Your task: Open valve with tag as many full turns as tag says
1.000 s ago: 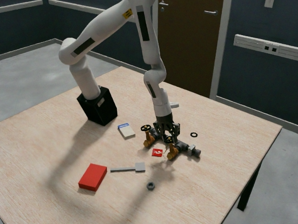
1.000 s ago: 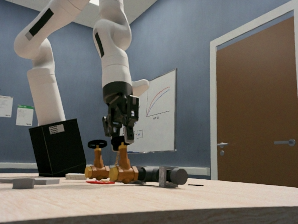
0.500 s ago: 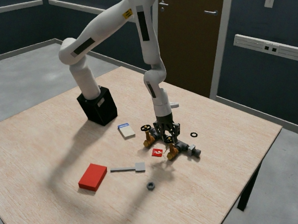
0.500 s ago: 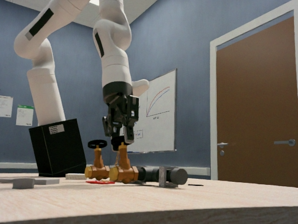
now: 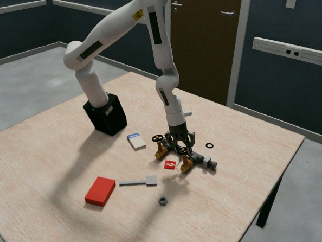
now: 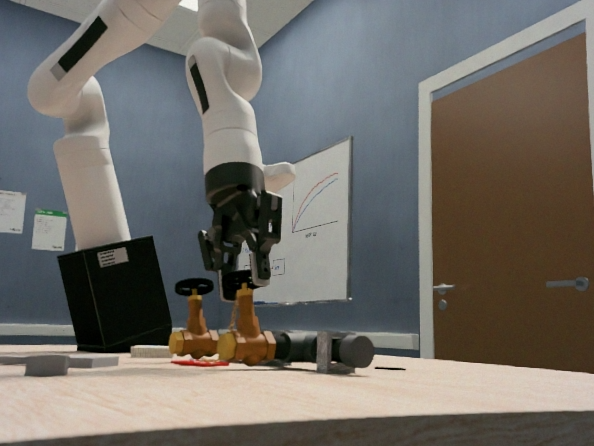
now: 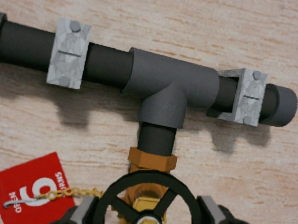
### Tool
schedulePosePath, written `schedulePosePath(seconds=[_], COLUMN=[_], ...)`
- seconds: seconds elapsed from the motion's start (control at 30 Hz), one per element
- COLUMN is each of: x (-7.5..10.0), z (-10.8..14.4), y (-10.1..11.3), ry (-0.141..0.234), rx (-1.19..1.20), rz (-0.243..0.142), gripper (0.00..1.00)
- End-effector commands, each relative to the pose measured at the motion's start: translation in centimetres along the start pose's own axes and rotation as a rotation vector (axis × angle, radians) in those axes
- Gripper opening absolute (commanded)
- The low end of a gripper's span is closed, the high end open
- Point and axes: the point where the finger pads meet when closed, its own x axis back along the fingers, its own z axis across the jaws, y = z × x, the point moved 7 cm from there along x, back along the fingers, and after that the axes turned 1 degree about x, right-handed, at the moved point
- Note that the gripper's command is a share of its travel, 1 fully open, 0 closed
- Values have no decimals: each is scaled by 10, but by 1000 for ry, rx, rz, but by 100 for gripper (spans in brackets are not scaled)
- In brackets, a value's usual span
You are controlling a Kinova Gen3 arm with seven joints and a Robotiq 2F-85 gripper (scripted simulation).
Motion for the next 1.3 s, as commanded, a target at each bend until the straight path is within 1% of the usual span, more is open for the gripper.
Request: schedulePosePath(seconds=[0.0,0.07,0.23,0.53,0.6,1.1,1.17,1.27], x=[0,0,0,0,0,0,0,0], z=[1,1,1,1,1,1,1,1], y=[0,0,0,0,0,0,0,0], ry=[1,1,2,2,2,2,2,2], rx=[48,80,275,767,767,1772,1772,1964], rz=[1,1,1,0,0,0,0,-1], gripper=[59,59,59,59,59,59,59,59])
